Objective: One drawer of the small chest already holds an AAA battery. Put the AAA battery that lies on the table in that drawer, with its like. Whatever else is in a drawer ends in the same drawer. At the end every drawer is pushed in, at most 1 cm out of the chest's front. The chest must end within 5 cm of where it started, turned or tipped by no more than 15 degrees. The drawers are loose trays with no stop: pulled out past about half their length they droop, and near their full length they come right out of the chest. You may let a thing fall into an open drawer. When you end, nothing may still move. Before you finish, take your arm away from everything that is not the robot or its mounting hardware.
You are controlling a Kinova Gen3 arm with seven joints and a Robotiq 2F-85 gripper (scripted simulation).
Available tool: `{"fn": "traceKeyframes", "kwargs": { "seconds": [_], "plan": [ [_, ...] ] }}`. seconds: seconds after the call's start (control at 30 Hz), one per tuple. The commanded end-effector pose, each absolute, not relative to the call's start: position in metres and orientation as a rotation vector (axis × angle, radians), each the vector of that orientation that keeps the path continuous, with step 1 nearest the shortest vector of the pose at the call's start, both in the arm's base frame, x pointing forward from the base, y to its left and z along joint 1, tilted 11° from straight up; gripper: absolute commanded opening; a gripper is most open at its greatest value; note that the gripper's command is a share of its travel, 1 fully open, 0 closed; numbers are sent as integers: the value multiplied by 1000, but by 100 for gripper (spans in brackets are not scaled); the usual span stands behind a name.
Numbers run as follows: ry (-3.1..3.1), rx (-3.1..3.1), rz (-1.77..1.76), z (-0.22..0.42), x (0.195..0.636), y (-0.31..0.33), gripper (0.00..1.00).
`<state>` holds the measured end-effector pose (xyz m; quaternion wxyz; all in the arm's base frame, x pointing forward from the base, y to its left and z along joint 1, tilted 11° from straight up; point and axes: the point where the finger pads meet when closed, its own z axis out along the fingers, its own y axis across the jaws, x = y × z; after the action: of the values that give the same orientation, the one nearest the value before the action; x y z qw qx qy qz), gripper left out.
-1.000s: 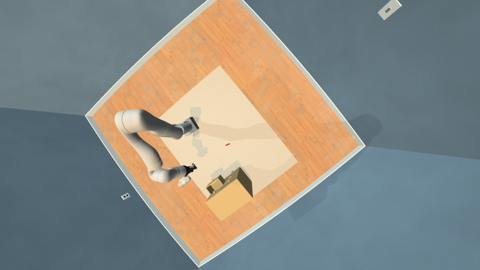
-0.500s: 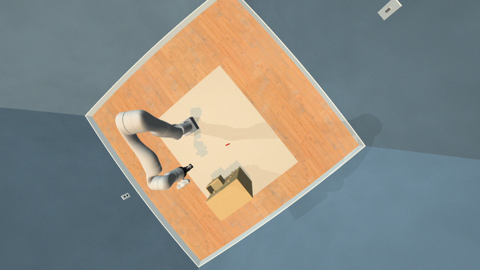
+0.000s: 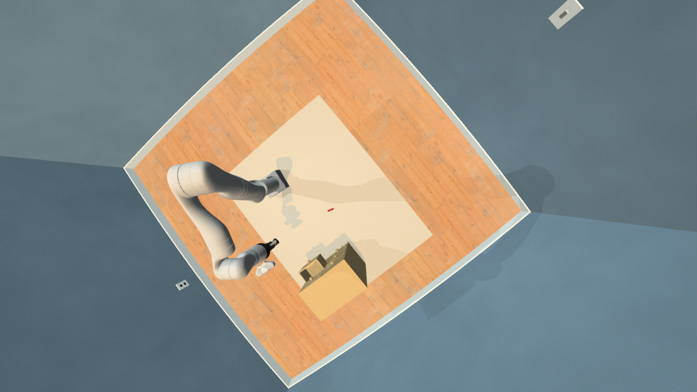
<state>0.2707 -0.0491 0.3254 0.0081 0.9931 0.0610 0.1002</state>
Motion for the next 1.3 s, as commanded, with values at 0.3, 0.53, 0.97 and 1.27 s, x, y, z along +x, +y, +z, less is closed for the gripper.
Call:
{"fn": "traceKeyframes", "kwargs": {
  "seconds": [0.3,0.53,0.97,1.27],
  "plan": [
    [184,3102,303,325,270,-51,33],
    [184,3102,303,325,270,-51,33],
    [184,3102,303,325,270,-51,100],
    [184,3102,303,325,270,-51,100]
  ]
}}
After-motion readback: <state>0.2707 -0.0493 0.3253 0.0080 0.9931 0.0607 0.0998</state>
